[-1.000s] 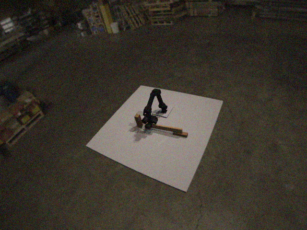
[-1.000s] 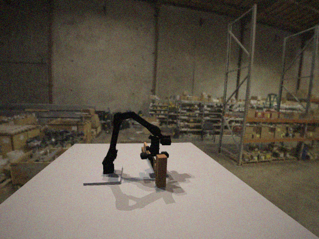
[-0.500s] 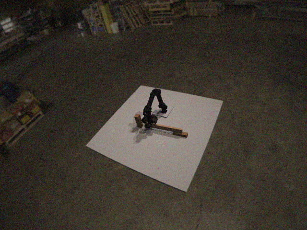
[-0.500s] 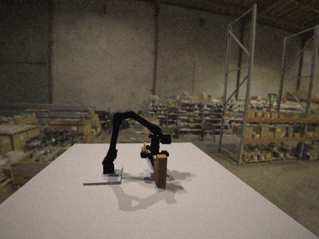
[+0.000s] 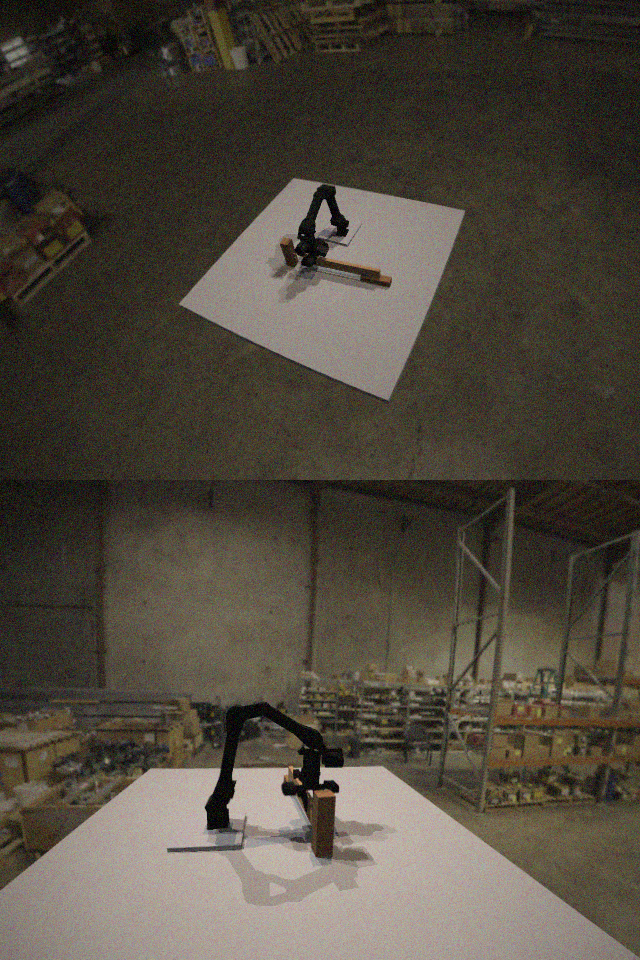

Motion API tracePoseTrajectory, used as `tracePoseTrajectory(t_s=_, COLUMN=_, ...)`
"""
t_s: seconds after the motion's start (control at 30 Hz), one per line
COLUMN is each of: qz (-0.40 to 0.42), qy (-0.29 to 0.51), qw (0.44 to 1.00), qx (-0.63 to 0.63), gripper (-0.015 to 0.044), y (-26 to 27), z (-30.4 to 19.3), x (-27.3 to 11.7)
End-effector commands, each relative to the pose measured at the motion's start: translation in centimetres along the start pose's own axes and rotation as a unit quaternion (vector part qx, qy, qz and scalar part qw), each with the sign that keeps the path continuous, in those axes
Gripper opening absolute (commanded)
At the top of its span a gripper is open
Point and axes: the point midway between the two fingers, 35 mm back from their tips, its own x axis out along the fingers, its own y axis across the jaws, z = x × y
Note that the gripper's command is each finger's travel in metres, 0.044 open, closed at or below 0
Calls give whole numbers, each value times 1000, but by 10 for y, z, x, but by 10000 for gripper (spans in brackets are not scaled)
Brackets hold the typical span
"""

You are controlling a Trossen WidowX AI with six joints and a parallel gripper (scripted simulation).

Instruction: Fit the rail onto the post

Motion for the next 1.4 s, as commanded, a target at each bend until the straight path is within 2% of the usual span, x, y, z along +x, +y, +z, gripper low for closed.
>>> tracePoseTrajectory(t_s=0.0, qz=-5, qy=-3, qw=1000, qx=0, gripper=0, y=-2, z=1, x=-5)
tracePoseTrajectory(t_s=1.37, qz=-5, qy=-3, qw=1000, qx=0, gripper=0, y=0, z=1, x=-1)
